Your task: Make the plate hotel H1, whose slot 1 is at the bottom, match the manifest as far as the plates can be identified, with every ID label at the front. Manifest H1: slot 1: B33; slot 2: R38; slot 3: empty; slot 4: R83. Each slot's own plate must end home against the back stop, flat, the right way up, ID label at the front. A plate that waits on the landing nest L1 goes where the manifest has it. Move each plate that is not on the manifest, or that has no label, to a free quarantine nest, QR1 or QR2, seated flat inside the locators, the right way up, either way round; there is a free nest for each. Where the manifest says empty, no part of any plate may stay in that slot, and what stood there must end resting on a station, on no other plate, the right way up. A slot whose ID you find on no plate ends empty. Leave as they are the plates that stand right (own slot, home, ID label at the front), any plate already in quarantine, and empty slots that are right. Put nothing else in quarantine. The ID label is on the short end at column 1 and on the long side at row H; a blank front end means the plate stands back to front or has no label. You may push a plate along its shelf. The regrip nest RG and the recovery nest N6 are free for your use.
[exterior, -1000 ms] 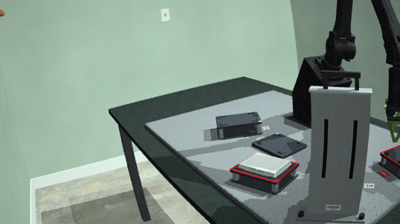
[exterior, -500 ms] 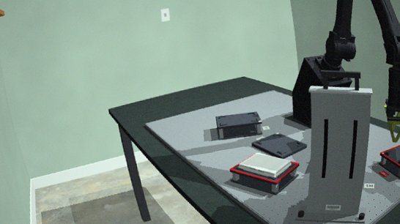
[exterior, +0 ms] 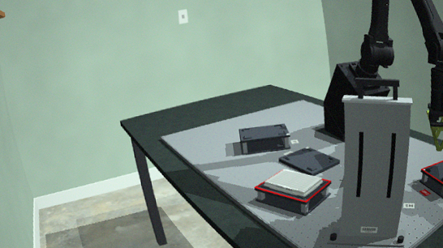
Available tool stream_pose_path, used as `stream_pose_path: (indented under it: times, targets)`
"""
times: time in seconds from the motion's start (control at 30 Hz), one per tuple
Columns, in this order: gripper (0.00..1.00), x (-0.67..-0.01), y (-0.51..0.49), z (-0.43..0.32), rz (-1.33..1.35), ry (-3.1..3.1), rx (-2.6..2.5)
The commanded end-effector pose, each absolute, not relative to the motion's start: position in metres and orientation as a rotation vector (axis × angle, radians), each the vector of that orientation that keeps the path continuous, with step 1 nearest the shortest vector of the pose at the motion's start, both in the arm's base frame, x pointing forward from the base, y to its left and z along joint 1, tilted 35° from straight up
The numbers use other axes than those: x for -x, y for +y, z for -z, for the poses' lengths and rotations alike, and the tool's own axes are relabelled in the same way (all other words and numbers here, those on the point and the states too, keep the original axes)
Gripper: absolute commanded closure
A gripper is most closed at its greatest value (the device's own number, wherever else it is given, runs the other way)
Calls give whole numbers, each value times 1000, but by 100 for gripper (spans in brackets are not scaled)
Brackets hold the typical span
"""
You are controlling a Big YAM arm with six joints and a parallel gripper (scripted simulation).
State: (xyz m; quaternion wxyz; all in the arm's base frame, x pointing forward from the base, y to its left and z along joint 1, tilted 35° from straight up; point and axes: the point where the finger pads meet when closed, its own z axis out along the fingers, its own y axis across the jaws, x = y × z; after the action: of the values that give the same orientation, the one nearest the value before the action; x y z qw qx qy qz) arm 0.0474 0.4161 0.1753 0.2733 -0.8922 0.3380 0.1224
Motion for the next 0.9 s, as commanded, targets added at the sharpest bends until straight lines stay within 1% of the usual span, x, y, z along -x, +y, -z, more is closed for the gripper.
stream_pose_path:
  times: [0.0, 0.13, 0.23, 0.87]
  targets:
    - [0, -55, 422, -210, -334, 884, 2347]
    - [0, -55, 419, -201, -329, 896, 2370]
    - [0, -55, 417, -218, -333, 884, 2346]
    - [0, -56, 395, -249, -334, 881, 2342]
